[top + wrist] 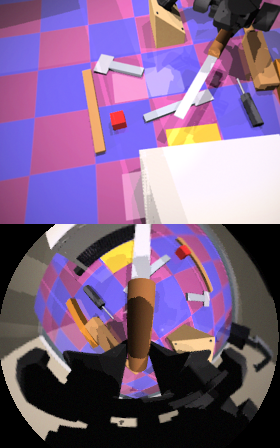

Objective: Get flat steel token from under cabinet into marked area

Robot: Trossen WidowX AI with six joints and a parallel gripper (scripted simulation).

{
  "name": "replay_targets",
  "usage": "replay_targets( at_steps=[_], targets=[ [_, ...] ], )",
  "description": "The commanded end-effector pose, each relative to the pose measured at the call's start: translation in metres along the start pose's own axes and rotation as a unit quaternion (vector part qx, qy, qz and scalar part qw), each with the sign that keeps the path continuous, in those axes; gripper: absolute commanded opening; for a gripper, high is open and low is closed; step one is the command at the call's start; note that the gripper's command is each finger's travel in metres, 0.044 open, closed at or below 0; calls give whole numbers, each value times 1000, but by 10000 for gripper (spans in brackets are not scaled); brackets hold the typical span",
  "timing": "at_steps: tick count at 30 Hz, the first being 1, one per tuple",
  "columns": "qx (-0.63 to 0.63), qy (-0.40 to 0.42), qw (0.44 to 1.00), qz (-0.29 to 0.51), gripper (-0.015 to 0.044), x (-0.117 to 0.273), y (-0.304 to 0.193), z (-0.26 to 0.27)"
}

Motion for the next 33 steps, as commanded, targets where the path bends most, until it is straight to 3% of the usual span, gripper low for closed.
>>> replay_targets(
  at_steps=[1,33],
  targets=[
    [19,0,1000,-3,0,1,0,0],
    [145,-1,989,-3,0,1,0,0]
  ],
)
Point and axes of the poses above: the point midway between the two fingers, 35 mm back from their tips, its own x axis back along the fingers, its own z axis across the jaws, y = z × x, the point moved 3 cm from there along x, back along the fingers, and after that the axes turned 2 degrees about x, right-handed, at the moved point
